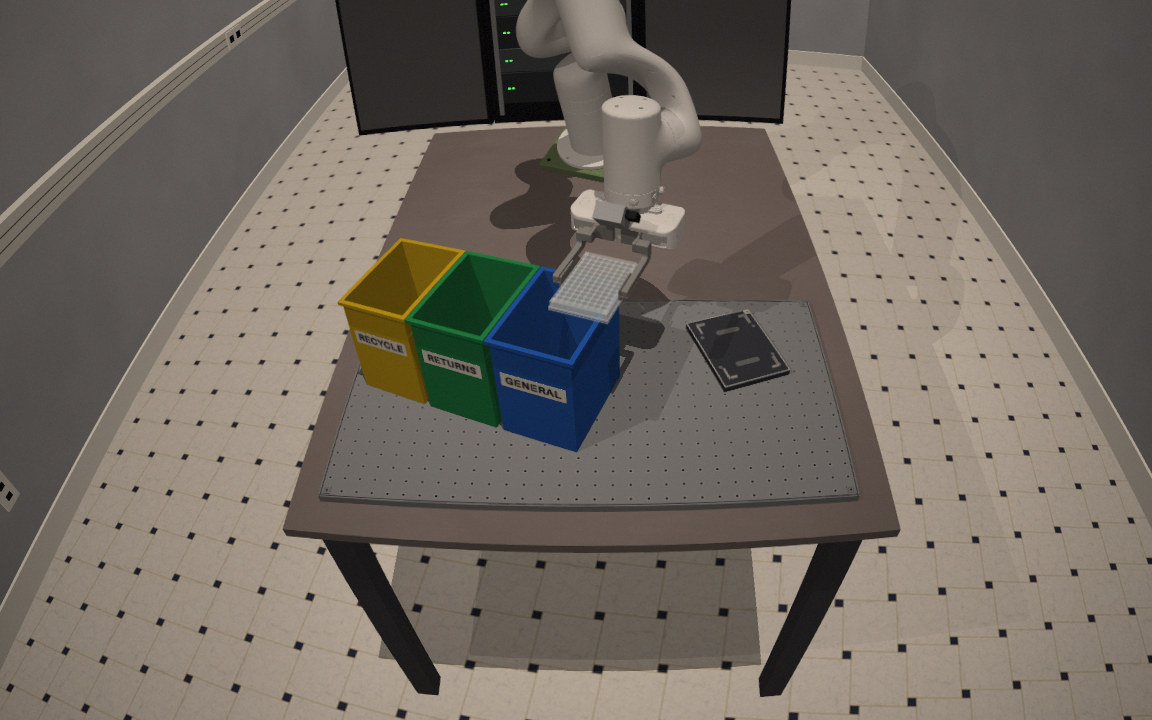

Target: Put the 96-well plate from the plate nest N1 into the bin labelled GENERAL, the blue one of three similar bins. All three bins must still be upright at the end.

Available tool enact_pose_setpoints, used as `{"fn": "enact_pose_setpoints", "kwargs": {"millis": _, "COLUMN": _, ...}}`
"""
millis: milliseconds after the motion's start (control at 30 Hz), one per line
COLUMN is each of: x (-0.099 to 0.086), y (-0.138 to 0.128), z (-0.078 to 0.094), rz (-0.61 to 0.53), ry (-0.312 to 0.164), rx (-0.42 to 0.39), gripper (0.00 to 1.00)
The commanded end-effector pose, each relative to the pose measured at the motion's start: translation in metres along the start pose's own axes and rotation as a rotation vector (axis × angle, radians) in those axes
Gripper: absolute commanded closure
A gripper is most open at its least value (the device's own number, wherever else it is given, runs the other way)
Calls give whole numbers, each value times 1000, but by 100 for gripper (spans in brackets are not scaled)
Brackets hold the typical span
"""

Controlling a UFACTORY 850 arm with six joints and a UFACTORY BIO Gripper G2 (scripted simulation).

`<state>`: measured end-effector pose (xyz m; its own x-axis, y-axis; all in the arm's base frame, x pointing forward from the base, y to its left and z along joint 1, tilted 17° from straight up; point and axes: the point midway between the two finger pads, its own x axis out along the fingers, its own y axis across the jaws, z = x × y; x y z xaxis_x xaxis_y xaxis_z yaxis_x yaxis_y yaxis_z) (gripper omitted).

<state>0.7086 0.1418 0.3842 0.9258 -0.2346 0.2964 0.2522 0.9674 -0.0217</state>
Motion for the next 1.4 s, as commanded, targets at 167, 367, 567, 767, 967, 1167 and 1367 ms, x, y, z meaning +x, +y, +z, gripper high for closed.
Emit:
{"fn": "enact_pose_setpoints", "kwargs": {"millis": 167, "x": 20, "y": -20, "z": 0, "rz": 0, "ry": -1, "rx": 2, "gripper": 100}}
{"fn": "enact_pose_setpoints", "kwargs": {"millis": 367, "x": 34, "y": -34, "z": 0, "rz": 0, "ry": -1, "rx": 2, "gripper": 100}}
{"fn": "enact_pose_setpoints", "kwargs": {"millis": 567, "x": 43, "y": -44, "z": -1, "rz": 0, "ry": -1, "rx": 2, "gripper": 100}}
{"fn": "enact_pose_setpoints", "kwargs": {"millis": 767, "x": 44, "y": -44, "z": -1, "rz": 0, "ry": -1, "rx": 2, "gripper": 100}}
{"fn": "enact_pose_setpoints", "kwargs": {"millis": 967, "x": 43, "y": -44, "z": -1, "rz": 1, "ry": -1, "rx": 2, "gripper": 100}}
{"fn": "enact_pose_setpoints", "kwargs": {"millis": 1167, "x": 43, "y": -44, "z": -1, "rz": 0, "ry": -1, "rx": 2, "gripper": 100}}
{"fn": "enact_pose_setpoints", "kwargs": {"millis": 1367, "x": 43, "y": -44, "z": -1, "rz": 0, "ry": -1, "rx": 2, "gripper": 100}}
